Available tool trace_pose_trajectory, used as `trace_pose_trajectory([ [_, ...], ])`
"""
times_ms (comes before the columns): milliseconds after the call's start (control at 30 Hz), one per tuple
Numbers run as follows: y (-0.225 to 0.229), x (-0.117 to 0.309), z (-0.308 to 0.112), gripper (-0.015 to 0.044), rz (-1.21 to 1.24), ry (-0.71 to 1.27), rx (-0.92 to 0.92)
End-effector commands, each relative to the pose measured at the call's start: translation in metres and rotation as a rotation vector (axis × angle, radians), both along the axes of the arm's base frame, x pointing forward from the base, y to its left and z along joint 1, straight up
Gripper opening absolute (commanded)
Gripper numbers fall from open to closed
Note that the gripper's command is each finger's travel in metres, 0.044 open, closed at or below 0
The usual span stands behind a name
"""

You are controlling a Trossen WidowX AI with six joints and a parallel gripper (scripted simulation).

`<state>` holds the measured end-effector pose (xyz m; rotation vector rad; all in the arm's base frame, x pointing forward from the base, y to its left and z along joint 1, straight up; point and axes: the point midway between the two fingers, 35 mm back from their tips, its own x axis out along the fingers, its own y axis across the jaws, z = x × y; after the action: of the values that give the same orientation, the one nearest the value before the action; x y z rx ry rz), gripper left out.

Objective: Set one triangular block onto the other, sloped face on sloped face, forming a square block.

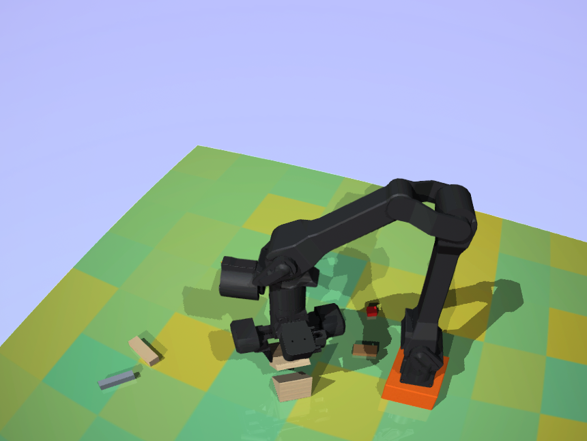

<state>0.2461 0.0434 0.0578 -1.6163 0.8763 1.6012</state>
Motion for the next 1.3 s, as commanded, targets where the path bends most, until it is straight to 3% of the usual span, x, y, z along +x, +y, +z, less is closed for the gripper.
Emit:
trace_pose_trajectory([
  [0, 0.001, -0.001, -0.003, 0.0, -0.002, -0.002, -0.002],
  [1267, 0.006, -0.004, -0.017, 0.0, -0.003, -0.002, -0.005],
])
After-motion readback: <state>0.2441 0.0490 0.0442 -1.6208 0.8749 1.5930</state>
